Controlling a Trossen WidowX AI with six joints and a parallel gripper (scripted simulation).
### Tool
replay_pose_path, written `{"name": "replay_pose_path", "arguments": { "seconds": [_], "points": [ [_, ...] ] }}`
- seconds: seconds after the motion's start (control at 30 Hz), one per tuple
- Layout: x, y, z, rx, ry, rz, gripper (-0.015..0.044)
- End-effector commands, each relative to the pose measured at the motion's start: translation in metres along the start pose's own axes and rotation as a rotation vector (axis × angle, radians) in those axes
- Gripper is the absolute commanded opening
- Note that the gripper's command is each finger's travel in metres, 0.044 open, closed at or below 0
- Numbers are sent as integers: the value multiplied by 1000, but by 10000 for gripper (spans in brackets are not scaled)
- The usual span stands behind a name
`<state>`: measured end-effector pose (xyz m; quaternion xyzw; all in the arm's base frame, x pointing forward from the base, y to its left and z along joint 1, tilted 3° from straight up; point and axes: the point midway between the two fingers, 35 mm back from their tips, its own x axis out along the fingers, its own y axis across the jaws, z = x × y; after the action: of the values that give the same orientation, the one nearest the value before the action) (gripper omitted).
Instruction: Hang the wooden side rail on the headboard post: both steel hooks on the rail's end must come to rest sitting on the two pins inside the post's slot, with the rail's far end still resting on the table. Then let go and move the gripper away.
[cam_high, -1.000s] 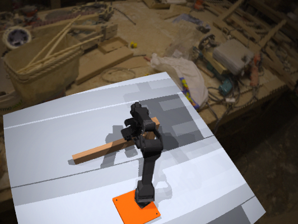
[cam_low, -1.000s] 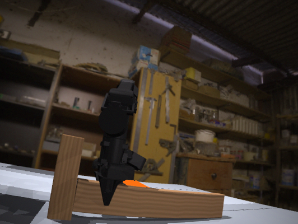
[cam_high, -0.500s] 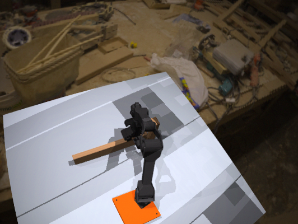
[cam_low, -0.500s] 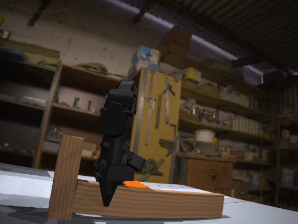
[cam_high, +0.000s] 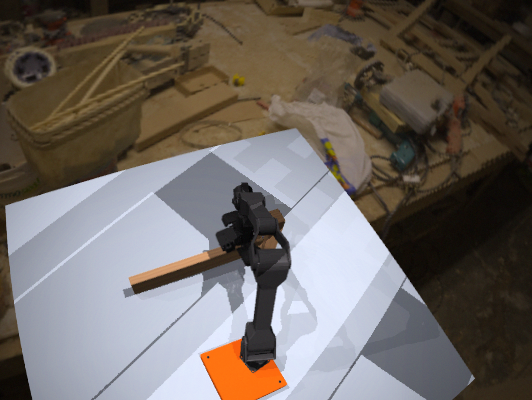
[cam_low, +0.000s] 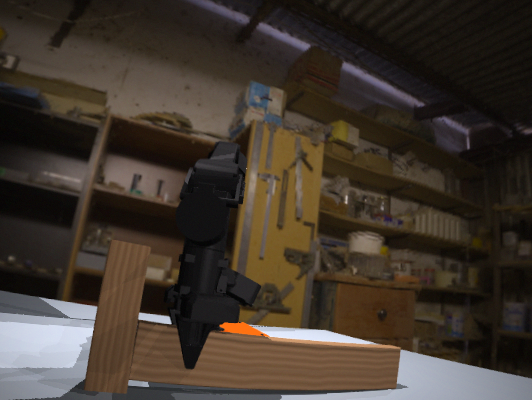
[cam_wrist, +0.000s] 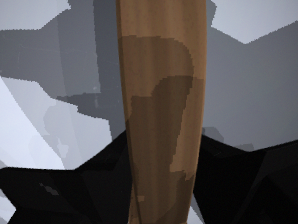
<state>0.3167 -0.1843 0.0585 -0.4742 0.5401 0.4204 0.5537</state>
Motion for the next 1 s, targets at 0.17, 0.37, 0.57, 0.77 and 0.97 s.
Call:
{"name": "replay_pose_path", "arguments": {
  "seconds": [0.17,0.37,0.57,0.77,0.97],
  "points": [
    [0,0,0,0,0,0,131],
    [0,0,0,0,0,0,289],
    [-20,-1,0,1,3,-1,440],
    [-40,0,0,2,5,-3,440],
    [-40,0,15,2,4,-3,440]
  ]
}}
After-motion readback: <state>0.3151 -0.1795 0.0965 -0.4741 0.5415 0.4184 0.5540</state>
